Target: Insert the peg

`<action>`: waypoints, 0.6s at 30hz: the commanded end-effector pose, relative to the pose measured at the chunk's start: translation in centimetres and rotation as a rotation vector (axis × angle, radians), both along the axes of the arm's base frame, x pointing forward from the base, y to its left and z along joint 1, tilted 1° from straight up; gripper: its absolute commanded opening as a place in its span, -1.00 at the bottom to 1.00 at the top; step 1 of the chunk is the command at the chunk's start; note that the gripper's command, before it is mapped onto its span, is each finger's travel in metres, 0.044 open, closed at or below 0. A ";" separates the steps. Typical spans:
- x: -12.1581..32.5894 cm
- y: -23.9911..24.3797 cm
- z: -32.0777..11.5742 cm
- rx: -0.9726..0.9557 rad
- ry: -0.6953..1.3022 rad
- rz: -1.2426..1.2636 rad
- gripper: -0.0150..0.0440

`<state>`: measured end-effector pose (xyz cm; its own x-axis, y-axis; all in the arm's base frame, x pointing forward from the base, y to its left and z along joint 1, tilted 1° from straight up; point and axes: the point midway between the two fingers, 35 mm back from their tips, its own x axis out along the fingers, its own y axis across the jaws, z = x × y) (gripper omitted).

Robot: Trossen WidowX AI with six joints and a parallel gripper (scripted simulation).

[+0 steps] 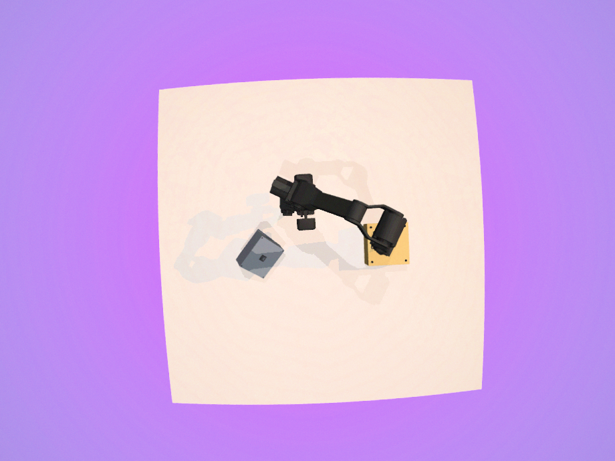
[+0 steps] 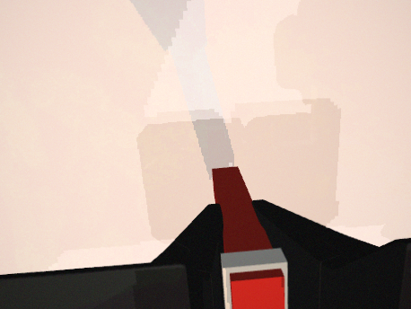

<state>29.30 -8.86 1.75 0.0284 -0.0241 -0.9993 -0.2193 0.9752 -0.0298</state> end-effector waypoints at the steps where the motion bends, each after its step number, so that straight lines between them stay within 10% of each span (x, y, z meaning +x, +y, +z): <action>1: 0.3 -0.1 1.3 -0.002 -0.008 0.001 -0.49; 18: 0.0 0.0 7.6 0.001 -0.005 0.008 -0.49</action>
<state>29.31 -8.91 9.02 0.0352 -0.0262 -0.9990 -0.2190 0.9752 -0.0333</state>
